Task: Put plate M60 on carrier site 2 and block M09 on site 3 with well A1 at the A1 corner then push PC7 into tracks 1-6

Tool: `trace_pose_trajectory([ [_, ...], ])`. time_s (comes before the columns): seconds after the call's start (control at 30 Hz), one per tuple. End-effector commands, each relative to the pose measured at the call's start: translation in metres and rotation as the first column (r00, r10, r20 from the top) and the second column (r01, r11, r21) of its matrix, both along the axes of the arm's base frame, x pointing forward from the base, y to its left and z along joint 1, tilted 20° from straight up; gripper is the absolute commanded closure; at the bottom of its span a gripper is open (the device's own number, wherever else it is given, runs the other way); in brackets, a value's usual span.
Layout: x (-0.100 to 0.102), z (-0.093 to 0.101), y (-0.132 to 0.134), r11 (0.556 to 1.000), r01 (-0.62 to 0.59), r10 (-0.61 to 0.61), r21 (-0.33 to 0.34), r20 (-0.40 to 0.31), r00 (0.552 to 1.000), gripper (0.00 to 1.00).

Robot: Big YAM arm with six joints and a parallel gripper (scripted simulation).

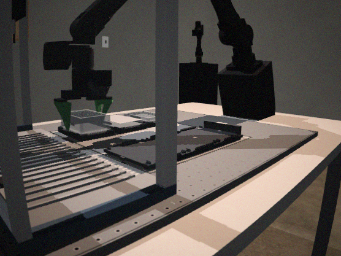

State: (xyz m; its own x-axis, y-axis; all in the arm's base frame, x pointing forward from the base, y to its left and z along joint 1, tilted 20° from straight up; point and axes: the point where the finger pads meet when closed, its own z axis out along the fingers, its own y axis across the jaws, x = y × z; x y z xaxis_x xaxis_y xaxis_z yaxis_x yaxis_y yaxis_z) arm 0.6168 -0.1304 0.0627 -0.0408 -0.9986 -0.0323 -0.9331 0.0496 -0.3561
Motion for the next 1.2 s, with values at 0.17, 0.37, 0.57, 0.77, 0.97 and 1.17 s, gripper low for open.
trace_pose_trajectory([
  [0.17, 0.010, -0.003, 0.007, 1.000, -0.001, 0.001, 0.000, 0.009, 1.000, 0.00],
  [0.37, 0.010, -0.003, 0.007, 1.000, -0.001, 0.001, 0.000, 0.009, 1.000, 0.00],
  [0.57, 0.010, -0.003, 0.007, 1.000, -0.001, 0.001, 0.000, 0.009, 1.000, 0.00],
  [0.77, 0.010, -0.003, 0.007, 1.000, -0.001, 0.001, 0.000, 0.009, 1.000, 0.00],
  [0.97, 0.015, 0.015, -0.003, 1.000, 0.001, -0.001, -0.005, 0.018, 1.000, 1.00],
  [1.17, 0.010, 0.021, -0.003, 1.000, 0.001, -0.001, -0.007, 0.031, 1.000, 1.00],
])
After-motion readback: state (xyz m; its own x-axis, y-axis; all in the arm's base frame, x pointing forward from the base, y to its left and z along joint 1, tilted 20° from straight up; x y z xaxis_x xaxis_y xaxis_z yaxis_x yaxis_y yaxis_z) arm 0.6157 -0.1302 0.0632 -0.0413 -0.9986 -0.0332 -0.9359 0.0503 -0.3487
